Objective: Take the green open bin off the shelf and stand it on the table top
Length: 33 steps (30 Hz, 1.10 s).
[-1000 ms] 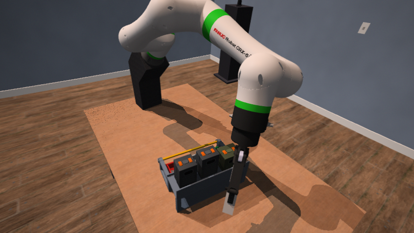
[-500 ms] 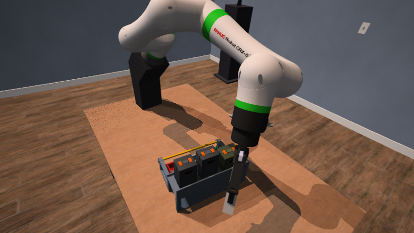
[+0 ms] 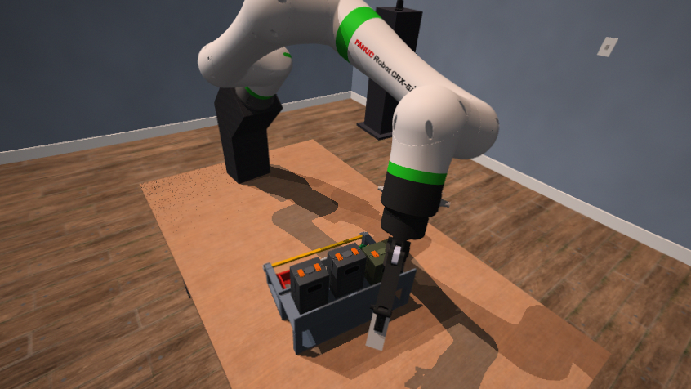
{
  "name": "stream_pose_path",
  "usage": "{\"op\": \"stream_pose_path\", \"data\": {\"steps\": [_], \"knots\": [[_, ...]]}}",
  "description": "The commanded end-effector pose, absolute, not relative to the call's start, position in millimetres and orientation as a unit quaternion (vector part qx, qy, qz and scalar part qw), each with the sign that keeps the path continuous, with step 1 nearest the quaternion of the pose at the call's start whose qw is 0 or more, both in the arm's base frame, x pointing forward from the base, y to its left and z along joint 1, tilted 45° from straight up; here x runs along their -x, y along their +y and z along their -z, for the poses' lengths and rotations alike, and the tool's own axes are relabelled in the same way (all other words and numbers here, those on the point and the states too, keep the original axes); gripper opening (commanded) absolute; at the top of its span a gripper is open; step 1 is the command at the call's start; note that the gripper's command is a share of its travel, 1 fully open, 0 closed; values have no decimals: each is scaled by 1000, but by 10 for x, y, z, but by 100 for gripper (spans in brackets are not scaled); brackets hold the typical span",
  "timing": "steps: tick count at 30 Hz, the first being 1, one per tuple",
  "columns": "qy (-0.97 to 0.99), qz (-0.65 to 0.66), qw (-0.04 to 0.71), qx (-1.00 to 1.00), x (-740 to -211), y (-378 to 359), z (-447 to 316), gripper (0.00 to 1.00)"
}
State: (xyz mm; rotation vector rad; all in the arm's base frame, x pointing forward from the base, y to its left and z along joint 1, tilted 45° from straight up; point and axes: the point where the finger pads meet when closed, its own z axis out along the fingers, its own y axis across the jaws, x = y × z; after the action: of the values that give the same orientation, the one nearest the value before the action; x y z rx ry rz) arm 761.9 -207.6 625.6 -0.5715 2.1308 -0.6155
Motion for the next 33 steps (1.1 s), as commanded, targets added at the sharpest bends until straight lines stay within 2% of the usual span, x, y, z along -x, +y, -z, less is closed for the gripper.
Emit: {"op": "stream_pose_path", "data": {"steps": [1, 11, 16, 28, 33], "knots": [[845, 248, 417, 226, -7372, -2022, -6029, 100], [845, 248, 417, 226, -7372, -2022, -6029, 100], [845, 248, 417, 226, -7018, -1942, -5684, 100], [845, 248, 417, 226, -7018, -1942, -5684, 100], [845, 248, 417, 226, -6663, -1863, -5342, 100]]}}
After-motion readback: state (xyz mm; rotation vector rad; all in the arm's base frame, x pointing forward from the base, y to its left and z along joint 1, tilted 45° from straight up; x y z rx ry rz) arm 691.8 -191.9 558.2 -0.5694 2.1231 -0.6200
